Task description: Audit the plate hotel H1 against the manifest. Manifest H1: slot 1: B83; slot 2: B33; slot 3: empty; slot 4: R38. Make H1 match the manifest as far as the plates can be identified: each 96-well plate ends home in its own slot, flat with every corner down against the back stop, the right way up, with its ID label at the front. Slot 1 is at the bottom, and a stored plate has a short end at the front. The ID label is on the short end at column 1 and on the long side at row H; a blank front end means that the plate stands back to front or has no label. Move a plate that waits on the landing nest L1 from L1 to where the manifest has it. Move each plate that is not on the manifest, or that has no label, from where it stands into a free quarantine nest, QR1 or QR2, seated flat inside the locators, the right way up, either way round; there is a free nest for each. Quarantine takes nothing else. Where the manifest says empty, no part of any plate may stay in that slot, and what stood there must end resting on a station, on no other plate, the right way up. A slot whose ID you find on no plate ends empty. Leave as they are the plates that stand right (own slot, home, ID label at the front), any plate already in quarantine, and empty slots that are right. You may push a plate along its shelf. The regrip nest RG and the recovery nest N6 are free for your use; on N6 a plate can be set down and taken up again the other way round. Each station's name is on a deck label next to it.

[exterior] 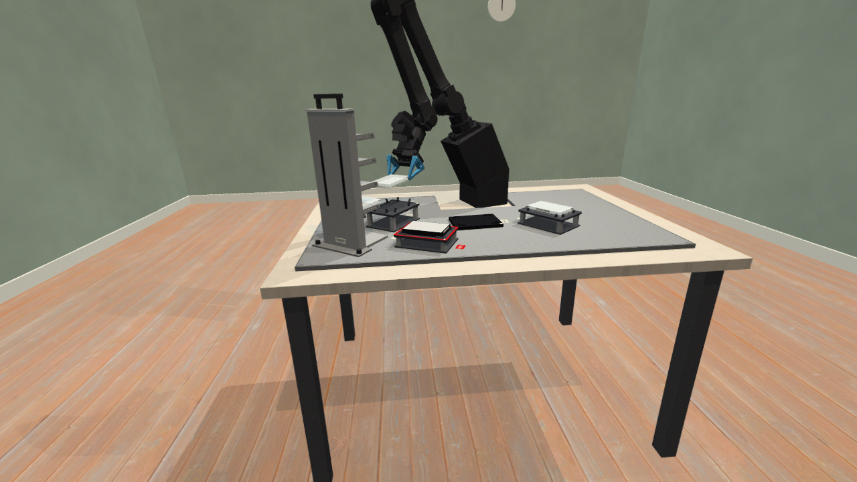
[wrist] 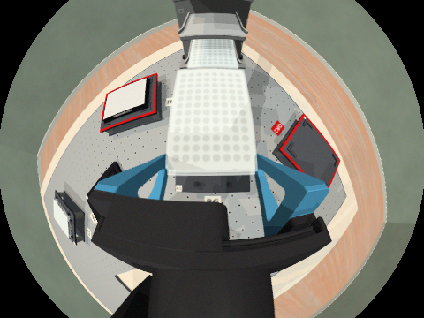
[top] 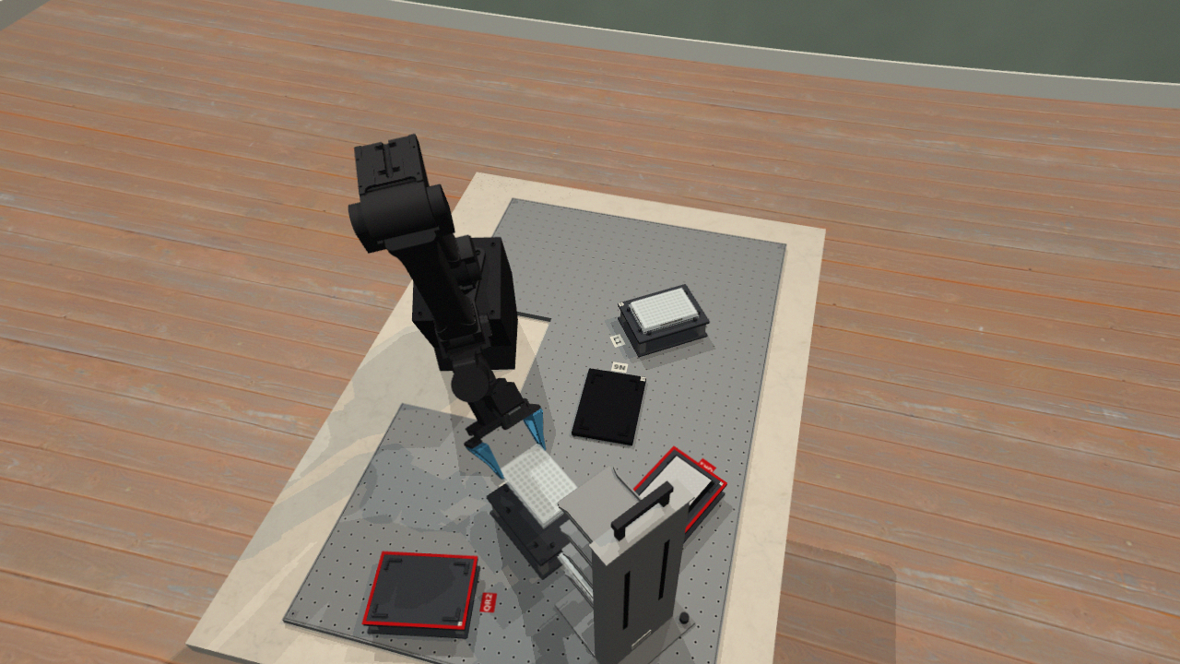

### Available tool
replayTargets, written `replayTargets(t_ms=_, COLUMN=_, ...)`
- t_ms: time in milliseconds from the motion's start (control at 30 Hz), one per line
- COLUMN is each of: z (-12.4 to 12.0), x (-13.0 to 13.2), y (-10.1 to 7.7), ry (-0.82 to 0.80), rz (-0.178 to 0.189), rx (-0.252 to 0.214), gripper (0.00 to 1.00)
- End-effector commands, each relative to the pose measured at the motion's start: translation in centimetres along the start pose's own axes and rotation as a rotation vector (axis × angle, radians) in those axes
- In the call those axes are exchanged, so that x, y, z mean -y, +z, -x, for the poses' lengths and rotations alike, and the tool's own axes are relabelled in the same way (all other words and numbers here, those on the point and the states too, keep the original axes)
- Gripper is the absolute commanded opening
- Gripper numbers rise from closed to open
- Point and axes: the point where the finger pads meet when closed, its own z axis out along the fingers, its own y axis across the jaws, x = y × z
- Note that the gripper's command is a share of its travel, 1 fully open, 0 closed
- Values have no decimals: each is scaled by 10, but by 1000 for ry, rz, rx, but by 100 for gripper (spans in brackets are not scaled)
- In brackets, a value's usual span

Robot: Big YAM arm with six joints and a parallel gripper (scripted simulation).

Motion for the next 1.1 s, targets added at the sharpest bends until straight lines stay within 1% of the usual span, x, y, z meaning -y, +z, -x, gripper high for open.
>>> replayTargets(t_ms=0, z=5, x=5, y=0, ry=-16, rz=-15, rx=25, gripper=86)
replayTargets(t_ms=33, z=7, x=6, y=1, ry=-17, rz=-18, rx=30, gripper=86)
replayTargets(t_ms=567, z=-1, x=6, y=5, ry=-15, rz=-17, rx=24, gripper=86)
replayTargets(t_ms=600, z=2, x=6, y=6, ry=-17, rz=-18, rx=32, gripper=86)
replayTargets(t_ms=767, z=-4, x=5, y=7, ry=-15, rz=-15, rx=22, gripper=86)
replayTargets(t_ms=1067, z=-6, x=6, y=11, ry=-16, rz=-16, rx=26, gripper=86)
